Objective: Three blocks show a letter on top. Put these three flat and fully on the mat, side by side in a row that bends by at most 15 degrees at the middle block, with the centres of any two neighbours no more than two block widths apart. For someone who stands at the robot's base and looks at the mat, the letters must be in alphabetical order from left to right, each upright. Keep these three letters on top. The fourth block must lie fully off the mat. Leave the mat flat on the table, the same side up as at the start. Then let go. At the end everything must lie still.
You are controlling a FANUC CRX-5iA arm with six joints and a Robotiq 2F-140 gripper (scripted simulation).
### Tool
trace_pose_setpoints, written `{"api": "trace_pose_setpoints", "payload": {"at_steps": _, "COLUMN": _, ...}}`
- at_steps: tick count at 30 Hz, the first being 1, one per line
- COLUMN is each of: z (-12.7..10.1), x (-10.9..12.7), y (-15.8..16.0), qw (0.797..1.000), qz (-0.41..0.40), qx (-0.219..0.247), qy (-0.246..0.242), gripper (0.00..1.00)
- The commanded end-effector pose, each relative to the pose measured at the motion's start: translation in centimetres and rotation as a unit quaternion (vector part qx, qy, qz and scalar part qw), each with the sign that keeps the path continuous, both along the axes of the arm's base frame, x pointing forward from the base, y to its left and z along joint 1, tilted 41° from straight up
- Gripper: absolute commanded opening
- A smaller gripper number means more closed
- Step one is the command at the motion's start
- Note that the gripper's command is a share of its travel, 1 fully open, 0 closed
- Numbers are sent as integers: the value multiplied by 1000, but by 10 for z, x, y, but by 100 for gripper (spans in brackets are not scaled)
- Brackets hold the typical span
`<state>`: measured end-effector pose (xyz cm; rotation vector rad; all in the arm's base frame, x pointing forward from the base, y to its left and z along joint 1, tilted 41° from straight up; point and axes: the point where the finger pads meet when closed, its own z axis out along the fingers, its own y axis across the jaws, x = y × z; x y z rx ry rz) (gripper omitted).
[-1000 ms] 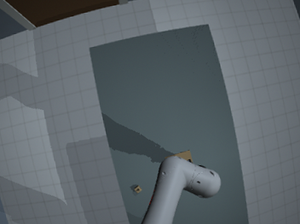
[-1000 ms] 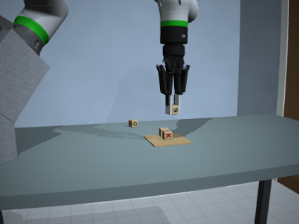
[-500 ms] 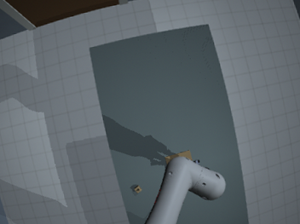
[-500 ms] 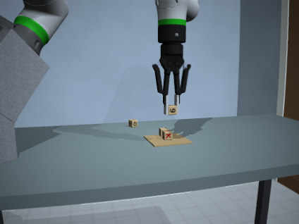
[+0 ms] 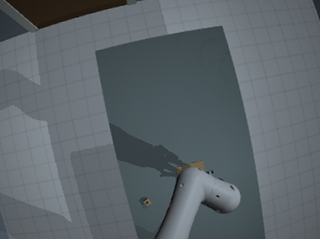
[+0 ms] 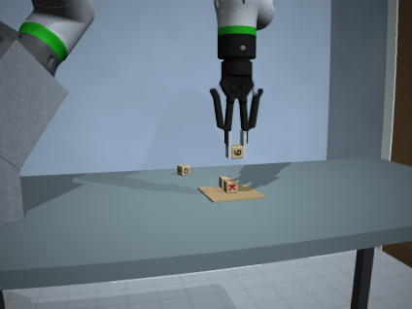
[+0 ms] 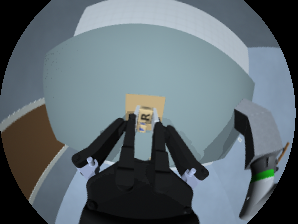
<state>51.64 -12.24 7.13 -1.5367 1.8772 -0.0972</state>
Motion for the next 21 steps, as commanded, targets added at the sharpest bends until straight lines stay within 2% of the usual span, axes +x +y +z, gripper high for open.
{"api": "trace_pose_setpoints", "payload": {"at_steps": 1, "z": -1, "x": 1, "y": 0, "qw": 1000, "qz": 0, "qx": 0, "qy": 0, "gripper": 16}}
{"api": "trace_pose_setpoints", "payload": {"at_steps": 15, "z": -30, "x": 22, "y": 14, "qw": 1000, "qz": 0, "qx": 0, "qy": 0, "gripper": 16}}
{"api": "trace_pose_setpoints", "payload": {"at_steps": 21, "z": -51, "x": 38, "y": 25, "qw": 1000, "qz": 0, "qx": 0, "qy": 0, "gripper": 16}}
